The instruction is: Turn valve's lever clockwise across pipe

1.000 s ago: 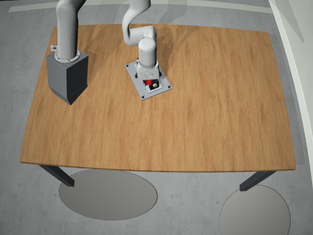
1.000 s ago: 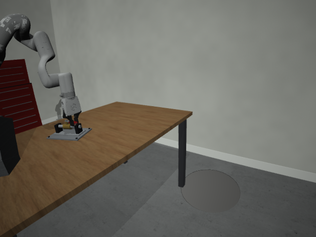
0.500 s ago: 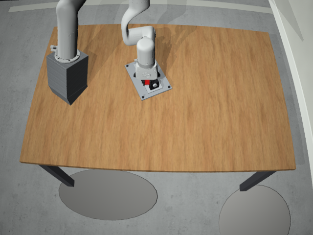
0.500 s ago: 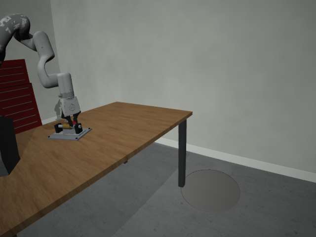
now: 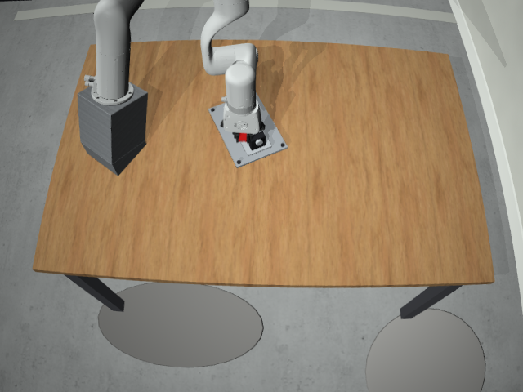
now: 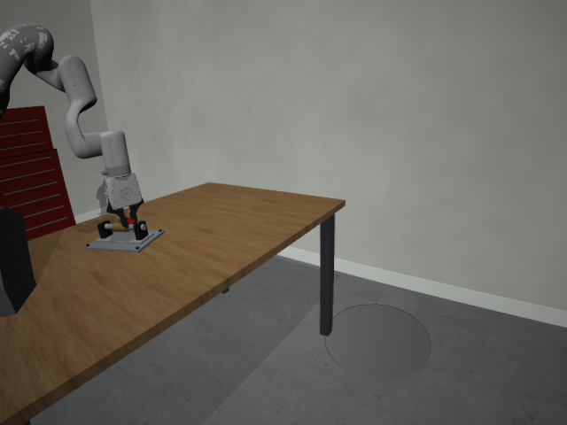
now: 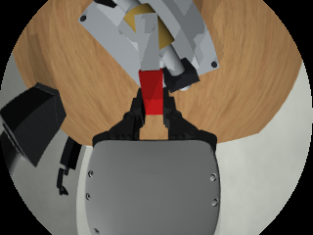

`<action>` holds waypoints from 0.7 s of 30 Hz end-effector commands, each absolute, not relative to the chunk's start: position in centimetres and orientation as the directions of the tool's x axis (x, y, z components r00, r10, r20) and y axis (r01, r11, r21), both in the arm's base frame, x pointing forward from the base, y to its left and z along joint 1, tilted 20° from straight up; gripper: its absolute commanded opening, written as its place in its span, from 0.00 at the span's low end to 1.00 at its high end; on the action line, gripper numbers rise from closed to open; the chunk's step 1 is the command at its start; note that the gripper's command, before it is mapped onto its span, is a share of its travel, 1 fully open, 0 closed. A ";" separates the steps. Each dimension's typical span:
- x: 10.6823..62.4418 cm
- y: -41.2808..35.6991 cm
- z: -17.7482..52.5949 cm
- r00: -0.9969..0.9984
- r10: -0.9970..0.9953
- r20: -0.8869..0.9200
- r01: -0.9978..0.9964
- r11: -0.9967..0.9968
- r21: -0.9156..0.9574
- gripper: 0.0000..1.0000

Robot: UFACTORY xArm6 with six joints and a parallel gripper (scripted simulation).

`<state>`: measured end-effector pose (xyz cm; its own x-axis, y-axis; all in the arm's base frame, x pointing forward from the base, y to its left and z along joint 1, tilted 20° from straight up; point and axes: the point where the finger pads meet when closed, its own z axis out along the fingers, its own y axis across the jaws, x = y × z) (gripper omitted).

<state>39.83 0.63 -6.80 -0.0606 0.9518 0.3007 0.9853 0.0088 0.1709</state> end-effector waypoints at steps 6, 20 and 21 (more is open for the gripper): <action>39.4 0.6 -6.8 -0.003 0.951 0.310 0.987 -0.047 0.155 0.00; 38.7 0.7 -6.9 0.074 0.944 0.322 0.984 -0.122 0.130 0.00; 38.6 0.7 -6.9 0.086 0.942 0.323 0.983 -0.133 0.126 0.00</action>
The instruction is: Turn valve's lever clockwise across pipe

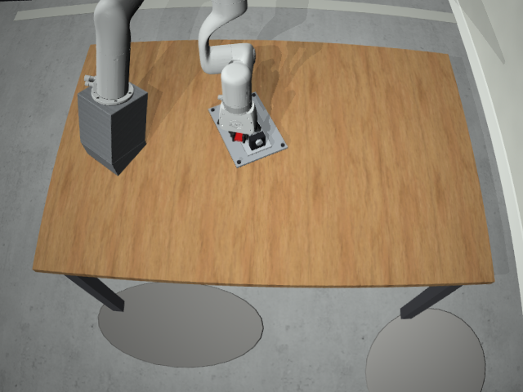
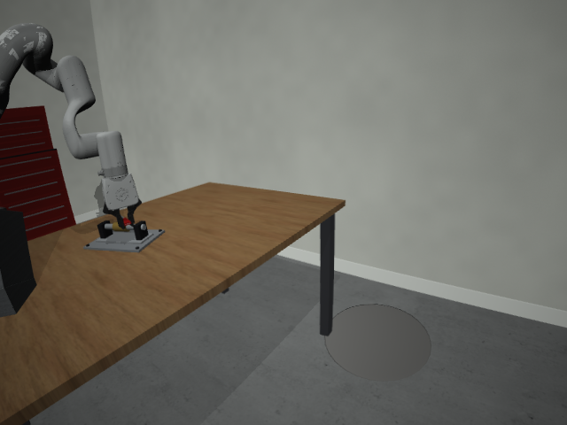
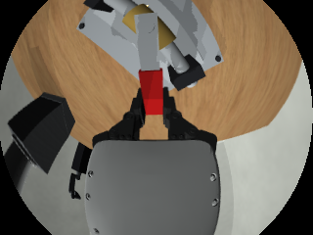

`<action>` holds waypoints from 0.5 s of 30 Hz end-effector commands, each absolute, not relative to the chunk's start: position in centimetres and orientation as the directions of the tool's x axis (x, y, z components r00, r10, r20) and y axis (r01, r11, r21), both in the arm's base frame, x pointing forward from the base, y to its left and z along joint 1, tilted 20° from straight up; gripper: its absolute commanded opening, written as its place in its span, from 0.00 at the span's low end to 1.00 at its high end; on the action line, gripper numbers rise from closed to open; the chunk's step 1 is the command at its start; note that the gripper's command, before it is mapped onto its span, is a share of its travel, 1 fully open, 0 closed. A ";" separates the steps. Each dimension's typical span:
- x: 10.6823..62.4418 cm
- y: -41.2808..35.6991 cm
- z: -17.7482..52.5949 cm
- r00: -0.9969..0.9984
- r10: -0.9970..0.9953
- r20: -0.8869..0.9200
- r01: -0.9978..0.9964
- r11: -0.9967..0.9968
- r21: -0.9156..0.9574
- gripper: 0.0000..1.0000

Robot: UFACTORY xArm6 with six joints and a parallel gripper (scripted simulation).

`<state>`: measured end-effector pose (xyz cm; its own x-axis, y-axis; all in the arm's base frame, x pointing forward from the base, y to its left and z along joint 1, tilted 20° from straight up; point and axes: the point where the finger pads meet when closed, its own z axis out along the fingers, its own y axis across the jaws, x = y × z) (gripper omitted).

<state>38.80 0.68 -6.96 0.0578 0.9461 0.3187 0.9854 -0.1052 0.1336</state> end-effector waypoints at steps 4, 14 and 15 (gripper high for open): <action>38.5 0.7 -6.9 0.101 0.940 0.325 0.982 -0.147 0.121 0.00; 38.0 0.8 -7.0 0.152 0.931 0.331 0.975 -0.196 0.104 0.00; 38.0 0.8 -7.0 0.157 0.930 0.331 0.974 -0.200 0.103 0.00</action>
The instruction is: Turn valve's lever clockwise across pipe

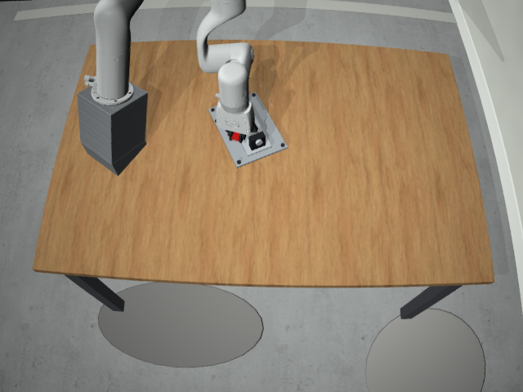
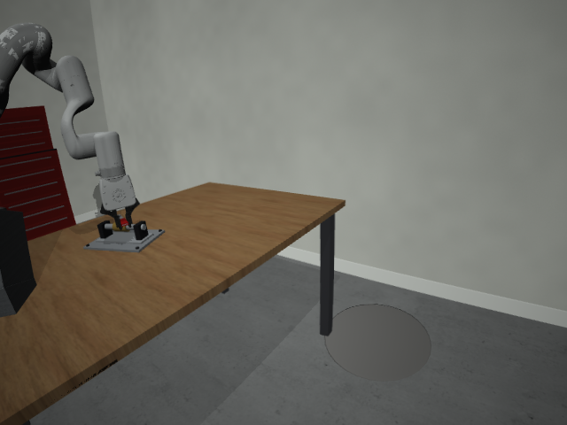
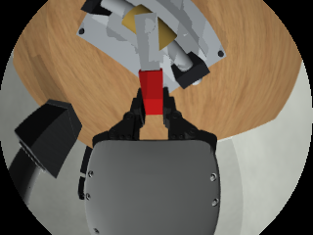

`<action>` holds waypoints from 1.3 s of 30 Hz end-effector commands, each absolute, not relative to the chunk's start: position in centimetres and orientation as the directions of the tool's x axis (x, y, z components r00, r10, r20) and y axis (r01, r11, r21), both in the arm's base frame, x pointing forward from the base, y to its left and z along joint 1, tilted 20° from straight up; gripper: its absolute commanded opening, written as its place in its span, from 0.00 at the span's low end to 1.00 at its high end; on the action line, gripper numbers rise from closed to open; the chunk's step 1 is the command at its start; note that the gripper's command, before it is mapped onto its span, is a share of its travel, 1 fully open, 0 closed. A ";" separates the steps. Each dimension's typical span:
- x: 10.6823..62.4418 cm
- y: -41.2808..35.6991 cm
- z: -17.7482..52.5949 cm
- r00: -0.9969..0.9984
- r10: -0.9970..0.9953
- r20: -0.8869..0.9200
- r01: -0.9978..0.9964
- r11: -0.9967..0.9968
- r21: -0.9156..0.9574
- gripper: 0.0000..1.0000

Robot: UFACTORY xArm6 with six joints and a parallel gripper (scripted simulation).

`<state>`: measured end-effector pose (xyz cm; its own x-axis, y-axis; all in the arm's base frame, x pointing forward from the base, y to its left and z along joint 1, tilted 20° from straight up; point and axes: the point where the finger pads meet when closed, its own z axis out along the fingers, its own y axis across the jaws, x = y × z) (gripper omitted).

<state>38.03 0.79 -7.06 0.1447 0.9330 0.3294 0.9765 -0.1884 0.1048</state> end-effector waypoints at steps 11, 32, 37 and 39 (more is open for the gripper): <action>37.5 0.9 -7.0 0.216 0.916 0.337 0.963 -0.257 0.082 0.00; 36.4 1.3 -7.1 0.346 0.873 0.345 0.924 -0.380 0.035 0.00; 36.2 1.4 -7.1 0.364 0.865 0.346 0.917 -0.397 0.028 0.00; 36.0 1.5 -7.1 0.385 0.855 0.346 0.908 -0.418 0.020 0.00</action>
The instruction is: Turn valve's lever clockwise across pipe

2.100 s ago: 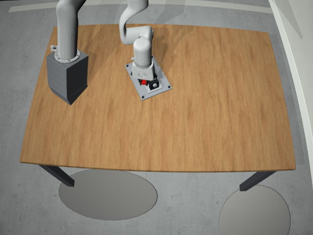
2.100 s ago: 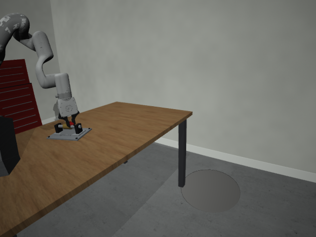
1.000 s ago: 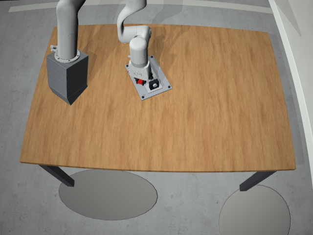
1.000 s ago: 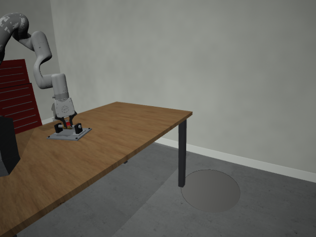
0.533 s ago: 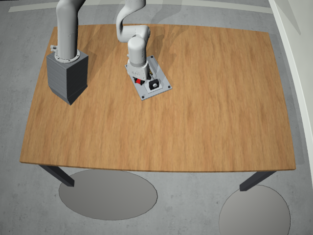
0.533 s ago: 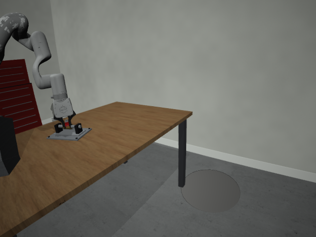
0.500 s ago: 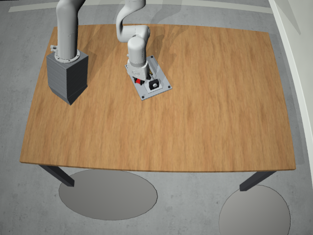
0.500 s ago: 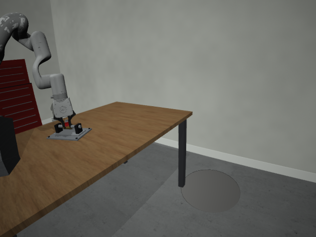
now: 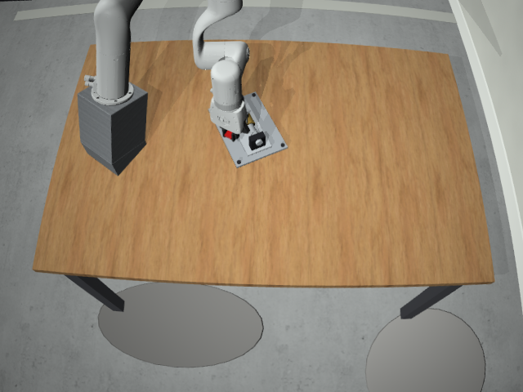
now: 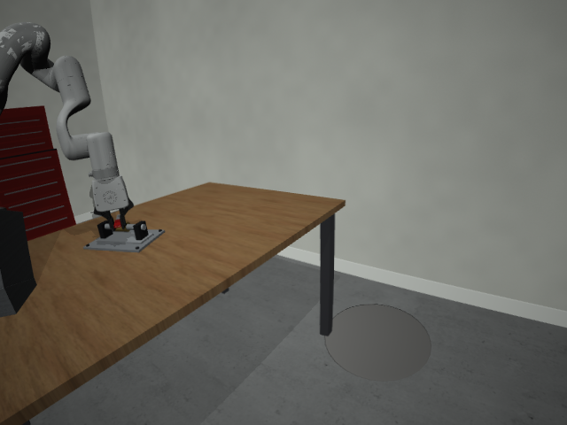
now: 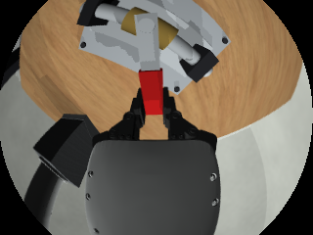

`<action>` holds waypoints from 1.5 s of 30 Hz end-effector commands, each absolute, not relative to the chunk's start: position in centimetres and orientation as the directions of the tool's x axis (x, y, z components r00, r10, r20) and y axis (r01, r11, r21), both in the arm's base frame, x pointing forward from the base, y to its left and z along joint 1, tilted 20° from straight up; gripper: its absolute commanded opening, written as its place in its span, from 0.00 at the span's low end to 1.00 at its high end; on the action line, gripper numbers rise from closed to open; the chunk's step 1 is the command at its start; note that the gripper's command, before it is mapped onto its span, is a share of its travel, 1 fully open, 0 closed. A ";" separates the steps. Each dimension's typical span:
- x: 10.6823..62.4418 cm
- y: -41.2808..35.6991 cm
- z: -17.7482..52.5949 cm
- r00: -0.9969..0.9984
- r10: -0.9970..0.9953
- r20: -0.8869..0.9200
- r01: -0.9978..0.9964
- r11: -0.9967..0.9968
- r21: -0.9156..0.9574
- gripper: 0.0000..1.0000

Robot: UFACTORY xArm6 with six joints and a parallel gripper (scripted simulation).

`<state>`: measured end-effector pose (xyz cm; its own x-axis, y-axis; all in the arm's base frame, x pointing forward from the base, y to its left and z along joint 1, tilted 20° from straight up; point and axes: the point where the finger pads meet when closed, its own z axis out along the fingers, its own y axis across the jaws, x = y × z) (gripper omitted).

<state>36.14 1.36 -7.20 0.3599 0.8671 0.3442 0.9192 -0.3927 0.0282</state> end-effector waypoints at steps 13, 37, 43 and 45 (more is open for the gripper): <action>35.5 1.7 -7.1 0.445 0.826 0.347 0.881 -0.474 -0.003 0.00; 34.4 2.4 -7.1 0.573 0.744 0.342 0.803 -0.593 -0.055 0.00; 34.3 2.5 -7.1 0.582 0.738 0.342 0.797 -0.601 -0.059 0.00; 34.1 2.6 -7.1 0.598 0.725 0.341 0.785 -0.616 -0.066 0.00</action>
<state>34.20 2.47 -7.17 0.5809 0.7395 0.3401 0.7982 -0.5993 -0.0601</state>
